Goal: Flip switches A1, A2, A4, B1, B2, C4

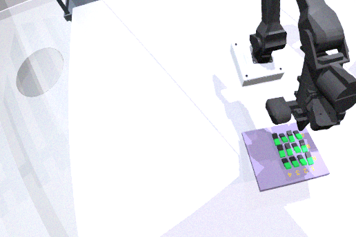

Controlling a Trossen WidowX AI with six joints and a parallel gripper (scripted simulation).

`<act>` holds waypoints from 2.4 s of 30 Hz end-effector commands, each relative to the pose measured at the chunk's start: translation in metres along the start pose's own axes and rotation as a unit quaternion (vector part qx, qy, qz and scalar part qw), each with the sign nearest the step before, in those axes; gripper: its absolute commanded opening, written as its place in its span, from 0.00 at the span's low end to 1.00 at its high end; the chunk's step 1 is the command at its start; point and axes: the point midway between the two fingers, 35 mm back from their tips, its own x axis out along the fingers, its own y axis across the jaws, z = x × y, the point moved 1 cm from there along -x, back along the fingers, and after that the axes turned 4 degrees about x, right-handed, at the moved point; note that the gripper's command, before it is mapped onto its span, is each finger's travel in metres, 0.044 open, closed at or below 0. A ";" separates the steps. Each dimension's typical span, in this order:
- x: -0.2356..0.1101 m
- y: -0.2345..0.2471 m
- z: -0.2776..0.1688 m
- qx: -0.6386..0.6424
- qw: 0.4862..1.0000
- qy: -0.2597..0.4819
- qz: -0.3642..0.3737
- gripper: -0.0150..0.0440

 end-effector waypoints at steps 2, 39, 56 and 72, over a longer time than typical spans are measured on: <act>-0.004 -0.021 -0.016 0.000 1.000 0.004 -0.001 0.25; 0.054 -0.046 -0.040 -0.001 1.000 -0.011 -0.001 0.25; 0.055 -0.046 -0.040 -0.001 1.000 -0.011 -0.001 0.25; 0.055 -0.046 -0.040 -0.001 1.000 -0.011 -0.001 0.25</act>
